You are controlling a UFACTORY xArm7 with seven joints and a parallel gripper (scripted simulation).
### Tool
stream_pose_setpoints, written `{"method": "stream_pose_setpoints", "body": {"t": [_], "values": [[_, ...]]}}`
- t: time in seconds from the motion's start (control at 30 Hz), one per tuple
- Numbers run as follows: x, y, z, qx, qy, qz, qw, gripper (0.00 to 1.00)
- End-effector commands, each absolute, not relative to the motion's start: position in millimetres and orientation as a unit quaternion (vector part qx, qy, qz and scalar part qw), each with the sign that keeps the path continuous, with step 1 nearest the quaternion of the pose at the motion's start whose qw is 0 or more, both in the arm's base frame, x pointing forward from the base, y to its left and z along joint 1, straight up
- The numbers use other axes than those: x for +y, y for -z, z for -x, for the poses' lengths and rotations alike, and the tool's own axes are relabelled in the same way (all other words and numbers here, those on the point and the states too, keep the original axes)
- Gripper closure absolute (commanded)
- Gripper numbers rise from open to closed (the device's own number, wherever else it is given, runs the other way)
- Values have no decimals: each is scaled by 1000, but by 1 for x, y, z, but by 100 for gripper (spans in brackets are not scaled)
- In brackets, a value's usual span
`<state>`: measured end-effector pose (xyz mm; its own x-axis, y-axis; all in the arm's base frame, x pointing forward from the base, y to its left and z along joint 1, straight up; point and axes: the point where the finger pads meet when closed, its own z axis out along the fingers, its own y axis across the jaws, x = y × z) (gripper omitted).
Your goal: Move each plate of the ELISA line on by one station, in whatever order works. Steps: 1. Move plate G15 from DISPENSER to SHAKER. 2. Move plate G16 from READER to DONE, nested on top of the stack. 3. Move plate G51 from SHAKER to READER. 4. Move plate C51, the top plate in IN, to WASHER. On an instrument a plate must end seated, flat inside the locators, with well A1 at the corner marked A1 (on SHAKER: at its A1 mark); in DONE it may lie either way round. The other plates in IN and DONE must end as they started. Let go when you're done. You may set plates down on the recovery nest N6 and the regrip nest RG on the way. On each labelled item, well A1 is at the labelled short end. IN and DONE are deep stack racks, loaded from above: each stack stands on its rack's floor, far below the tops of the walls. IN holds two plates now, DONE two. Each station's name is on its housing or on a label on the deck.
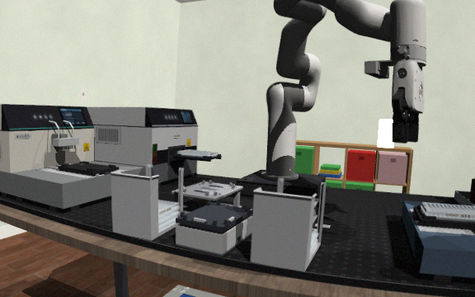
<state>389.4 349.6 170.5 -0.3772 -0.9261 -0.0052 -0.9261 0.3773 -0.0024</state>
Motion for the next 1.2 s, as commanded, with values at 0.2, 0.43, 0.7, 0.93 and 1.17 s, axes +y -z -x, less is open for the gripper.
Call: {"method": "stream_pose_setpoints", "body": {"t": [0.2, 0.43, 0.7, 0.93, 1.17], "values": [[383, -173, -393, 781, -1, 625, 5, 0], [403, -173, -395, 781, -1, 625, 5, 0], [424, -173, -396, 716, 0, 699, 5, 0], [447, -174, -398, 716, 0, 699, 5, 0], [464, -174, -399, 716, 0, 699, 5, 0]]}}
